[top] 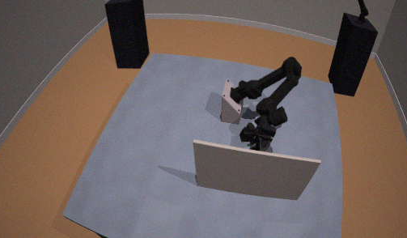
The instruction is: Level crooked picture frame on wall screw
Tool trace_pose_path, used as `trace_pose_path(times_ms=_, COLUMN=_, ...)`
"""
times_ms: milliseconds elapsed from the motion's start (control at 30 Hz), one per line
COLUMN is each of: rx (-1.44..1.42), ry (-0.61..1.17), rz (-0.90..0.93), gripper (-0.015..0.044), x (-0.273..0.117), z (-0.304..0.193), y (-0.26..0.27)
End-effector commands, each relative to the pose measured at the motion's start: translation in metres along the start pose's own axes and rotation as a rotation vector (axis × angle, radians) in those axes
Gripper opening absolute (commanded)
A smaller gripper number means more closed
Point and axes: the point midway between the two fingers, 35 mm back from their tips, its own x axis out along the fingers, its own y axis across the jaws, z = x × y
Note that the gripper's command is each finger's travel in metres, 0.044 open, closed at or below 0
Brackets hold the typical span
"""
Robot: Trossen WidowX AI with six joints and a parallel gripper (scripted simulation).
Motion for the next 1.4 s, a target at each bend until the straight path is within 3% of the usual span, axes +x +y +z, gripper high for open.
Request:
trace_pose_path(times_ms=0, rx=0.002, ry=0.002, rz=-0.004, gripper=0.0260, x=0.0005, z=0.0000, y=-0.0013)
trace_pose_path(times_ms=100, rx=0.002, ry=0.002, rz=-0.004, gripper=0.0260, x=0.0005, z=0.0000, y=-0.0013)
trace_pose_path(times_ms=300, rx=0.002, ry=0.002, rz=-0.004, gripper=0.0103, x=0.0005, z=0.0000, y=-0.0013)
trace_pose_path(times_ms=533, rx=0.002, ry=0.002, rz=-0.004, gripper=0.0056, x=0.0005, z=0.0000, y=-0.0013)
trace_pose_path(times_ms=600, rx=0.002, ry=0.002, rz=-0.004, gripper=0.0003, x=0.0005, z=0.0000, y=-0.0013)
trace_pose_path(times_ms=1367, rx=0.002, ry=0.002, rz=-0.004, gripper=0.0000, x=0.0002, z=0.0001, y=0.0038)
